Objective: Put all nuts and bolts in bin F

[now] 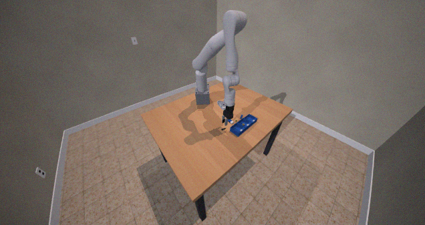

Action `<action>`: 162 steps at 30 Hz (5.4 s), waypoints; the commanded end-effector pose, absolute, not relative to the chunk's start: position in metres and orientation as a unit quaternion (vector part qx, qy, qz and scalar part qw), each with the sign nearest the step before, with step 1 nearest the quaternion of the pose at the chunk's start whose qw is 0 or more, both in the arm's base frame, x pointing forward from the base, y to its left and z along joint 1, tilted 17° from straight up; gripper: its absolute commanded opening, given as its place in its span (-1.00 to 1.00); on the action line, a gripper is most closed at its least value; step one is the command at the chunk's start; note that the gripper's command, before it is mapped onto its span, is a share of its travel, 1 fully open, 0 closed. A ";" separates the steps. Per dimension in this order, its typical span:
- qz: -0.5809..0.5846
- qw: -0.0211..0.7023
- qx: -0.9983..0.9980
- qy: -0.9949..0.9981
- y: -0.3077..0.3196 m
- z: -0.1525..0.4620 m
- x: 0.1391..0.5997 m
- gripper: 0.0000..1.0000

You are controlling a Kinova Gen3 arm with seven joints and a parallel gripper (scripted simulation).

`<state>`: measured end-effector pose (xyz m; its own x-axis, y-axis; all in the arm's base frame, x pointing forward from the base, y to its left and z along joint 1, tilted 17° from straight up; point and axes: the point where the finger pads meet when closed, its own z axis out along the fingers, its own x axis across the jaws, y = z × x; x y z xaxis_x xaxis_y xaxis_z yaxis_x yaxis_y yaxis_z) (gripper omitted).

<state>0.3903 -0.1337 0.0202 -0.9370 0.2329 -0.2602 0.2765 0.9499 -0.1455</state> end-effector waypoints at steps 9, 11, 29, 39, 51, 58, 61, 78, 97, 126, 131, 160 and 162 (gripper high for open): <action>-0.087 0.124 0.156 0.976 -0.134 0.033 0.383 0.24; -0.087 0.124 0.156 0.976 -0.134 0.033 0.384 0.24; -0.087 0.124 0.156 0.976 -0.133 0.033 0.384 0.24; -0.087 0.124 0.156 0.976 -0.133 0.033 0.384 0.24; -0.087 0.124 0.156 0.976 -0.137 0.017 0.387 0.24; -0.087 0.124 0.156 0.976 -0.147 -0.009 0.388 0.24; -0.087 0.124 0.156 0.976 -0.151 -0.021 0.389 0.24; -0.087 0.124 0.156 0.976 -0.148 -0.026 0.395 0.24; -0.087 0.124 0.156 0.976 -0.149 -0.037 0.398 0.24; -0.087 0.124 0.156 0.976 -0.149 -0.037 0.399 -1.00; -0.087 0.124 0.156 0.976 -0.149 -0.037 0.399 -1.00; -0.087 0.124 0.156 0.976 -0.137 0.017 0.386 -1.00; -0.087 0.124 0.156 0.976 -0.137 0.020 0.386 -1.00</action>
<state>0.3788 -0.1446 0.0114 -0.9200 0.2992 -0.2530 0.3403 0.9303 -0.1371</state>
